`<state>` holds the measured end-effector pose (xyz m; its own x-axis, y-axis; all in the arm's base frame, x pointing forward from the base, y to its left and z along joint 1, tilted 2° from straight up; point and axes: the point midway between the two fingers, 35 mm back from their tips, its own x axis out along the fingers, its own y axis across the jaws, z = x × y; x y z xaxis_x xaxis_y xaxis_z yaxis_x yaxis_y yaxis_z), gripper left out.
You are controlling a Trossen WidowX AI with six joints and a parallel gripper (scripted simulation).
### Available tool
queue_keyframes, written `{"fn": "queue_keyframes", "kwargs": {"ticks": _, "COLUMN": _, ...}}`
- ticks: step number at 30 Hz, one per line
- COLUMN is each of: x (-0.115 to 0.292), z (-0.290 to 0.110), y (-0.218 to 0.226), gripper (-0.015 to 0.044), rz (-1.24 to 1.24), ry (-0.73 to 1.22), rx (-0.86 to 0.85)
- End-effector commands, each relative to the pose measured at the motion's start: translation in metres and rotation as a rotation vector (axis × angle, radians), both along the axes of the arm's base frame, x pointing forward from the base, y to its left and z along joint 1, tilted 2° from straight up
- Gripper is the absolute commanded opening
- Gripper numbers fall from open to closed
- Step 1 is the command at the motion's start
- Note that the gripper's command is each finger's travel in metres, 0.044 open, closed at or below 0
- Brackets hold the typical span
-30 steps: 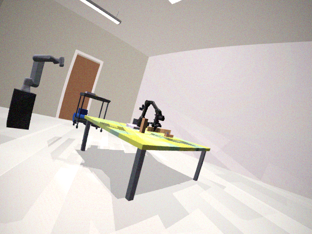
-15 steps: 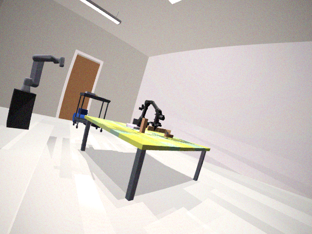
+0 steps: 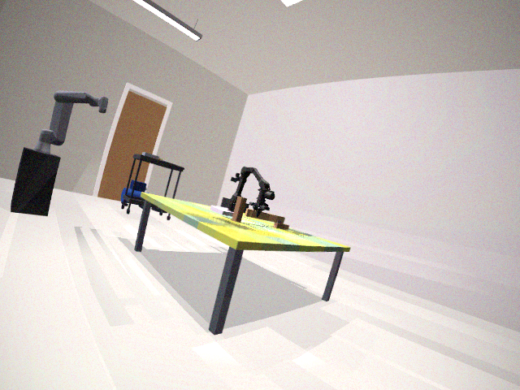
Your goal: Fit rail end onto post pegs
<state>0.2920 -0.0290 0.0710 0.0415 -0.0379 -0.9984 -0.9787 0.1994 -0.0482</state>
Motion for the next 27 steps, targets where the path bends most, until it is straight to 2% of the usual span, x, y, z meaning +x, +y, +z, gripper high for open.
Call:
{"fn": "queue_keyframes", "kwargs": {"ticks": 1, "x": 0.0015, "z": -0.0002, "y": 0.0008, "gripper": 0.0, "rz": 0.001, "ry": -0.011, "rx": 0.005}}
{"fn": "queue_keyframes", "kwargs": {"ticks": 27, "x": -0.001, "z": 0.0011, "y": 0.0012, "gripper": 0.0, "rz": 0.001, "ry": -0.011, "rx": 0.005}}
